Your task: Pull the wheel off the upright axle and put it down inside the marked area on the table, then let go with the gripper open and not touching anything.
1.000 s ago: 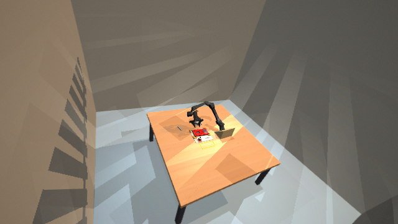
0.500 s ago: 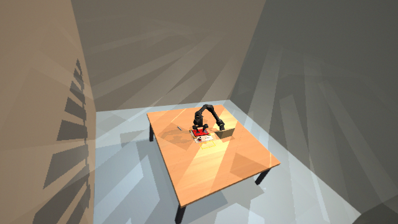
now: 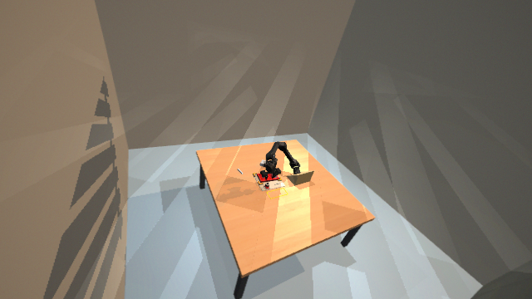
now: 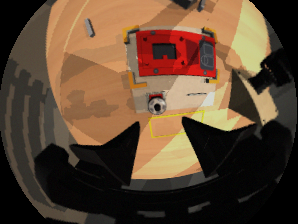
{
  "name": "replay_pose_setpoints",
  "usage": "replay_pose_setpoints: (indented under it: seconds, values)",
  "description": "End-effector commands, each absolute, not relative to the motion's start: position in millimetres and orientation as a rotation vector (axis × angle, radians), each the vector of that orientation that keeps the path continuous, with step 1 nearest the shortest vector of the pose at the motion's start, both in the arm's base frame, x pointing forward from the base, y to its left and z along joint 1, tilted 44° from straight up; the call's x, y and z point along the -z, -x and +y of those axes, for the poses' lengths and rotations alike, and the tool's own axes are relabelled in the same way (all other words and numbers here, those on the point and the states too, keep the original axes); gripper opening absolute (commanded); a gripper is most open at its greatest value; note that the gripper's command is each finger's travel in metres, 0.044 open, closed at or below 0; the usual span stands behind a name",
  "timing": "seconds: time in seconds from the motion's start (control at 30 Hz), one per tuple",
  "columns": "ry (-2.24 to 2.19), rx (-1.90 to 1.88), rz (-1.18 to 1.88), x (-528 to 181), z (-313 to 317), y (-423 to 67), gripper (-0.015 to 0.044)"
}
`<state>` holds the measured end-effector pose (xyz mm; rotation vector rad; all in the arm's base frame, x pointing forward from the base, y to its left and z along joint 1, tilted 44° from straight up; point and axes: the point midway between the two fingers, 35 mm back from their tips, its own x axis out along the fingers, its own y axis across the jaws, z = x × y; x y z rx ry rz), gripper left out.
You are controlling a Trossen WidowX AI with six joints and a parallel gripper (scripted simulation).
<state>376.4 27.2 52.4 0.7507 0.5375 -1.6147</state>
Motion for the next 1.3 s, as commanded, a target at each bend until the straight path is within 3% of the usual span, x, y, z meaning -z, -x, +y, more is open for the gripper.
replay_pose_setpoints:
  seconds: [0.0, 0.43, 0.53, 0.83, 1.03, 1.27]
  values:
    - [-0.739, 1.61, 0.541, -44.2, 21.2, -376.6, 0.03]
    - [-0.737, 1.611, 0.538, -2.2, -22.3, -371.4, 0.03]
    - [-0.742, 1.624, 0.538, -4.8, -20.1, -371.3, 0.0221]
    - [-0.742, 1.624, 0.538, -4.8, -20.1, -371.3, 0.0161]
    - [-0.742, 1.624, 0.538, -5.6, -19.3, -371.4, 0.0004]
    - [-0.741, 1.623, 0.538, -7.2, -17.7, -371.7, 0.0]
